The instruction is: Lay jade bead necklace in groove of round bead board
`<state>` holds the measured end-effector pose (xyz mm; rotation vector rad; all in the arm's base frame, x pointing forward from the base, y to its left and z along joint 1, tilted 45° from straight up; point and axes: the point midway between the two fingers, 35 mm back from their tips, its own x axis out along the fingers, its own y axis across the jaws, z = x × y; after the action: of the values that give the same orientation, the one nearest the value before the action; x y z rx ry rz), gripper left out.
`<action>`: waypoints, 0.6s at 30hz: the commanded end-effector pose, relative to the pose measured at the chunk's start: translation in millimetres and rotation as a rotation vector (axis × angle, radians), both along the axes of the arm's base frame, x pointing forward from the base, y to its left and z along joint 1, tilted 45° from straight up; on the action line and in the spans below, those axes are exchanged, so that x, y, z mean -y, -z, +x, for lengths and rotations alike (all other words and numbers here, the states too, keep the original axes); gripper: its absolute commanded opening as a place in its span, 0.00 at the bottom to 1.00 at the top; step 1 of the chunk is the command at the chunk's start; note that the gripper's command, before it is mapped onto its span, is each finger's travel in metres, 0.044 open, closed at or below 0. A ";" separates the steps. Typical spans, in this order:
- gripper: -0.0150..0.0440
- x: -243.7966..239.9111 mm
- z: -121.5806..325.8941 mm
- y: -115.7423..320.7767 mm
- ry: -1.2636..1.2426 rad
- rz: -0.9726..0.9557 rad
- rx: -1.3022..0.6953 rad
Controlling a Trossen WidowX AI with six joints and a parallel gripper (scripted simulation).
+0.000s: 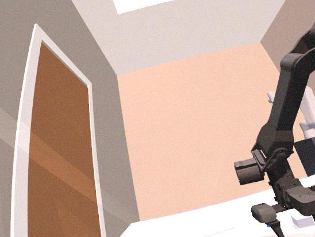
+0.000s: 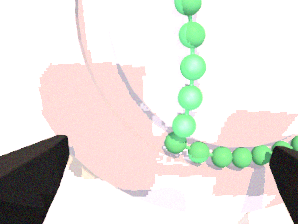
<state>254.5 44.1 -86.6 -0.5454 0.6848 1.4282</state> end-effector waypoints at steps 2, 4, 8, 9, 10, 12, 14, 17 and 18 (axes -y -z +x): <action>1.00 0.7 1.1 -0.2 -0.005 -0.004 0.005; 1.00 0.7 1.1 -0.2 -0.005 -0.004 0.005; 1.00 0.7 1.1 -0.2 -0.005 -0.004 0.005; 1.00 0.7 1.1 -0.2 -0.005 -0.004 0.005; 1.00 0.7 1.1 -0.2 -0.005 -0.004 0.005; 1.00 0.7 1.1 -0.2 -0.005 -0.004 0.005; 1.00 0.7 1.1 -0.2 -0.005 -0.004 0.005; 0.87 5.3 2.5 -8.9 0.024 -0.004 -0.023; 0.82 8.6 3.3 -15.3 0.046 -0.004 -0.044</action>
<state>252.5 41.9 -81.7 -0.5222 0.7051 1.4268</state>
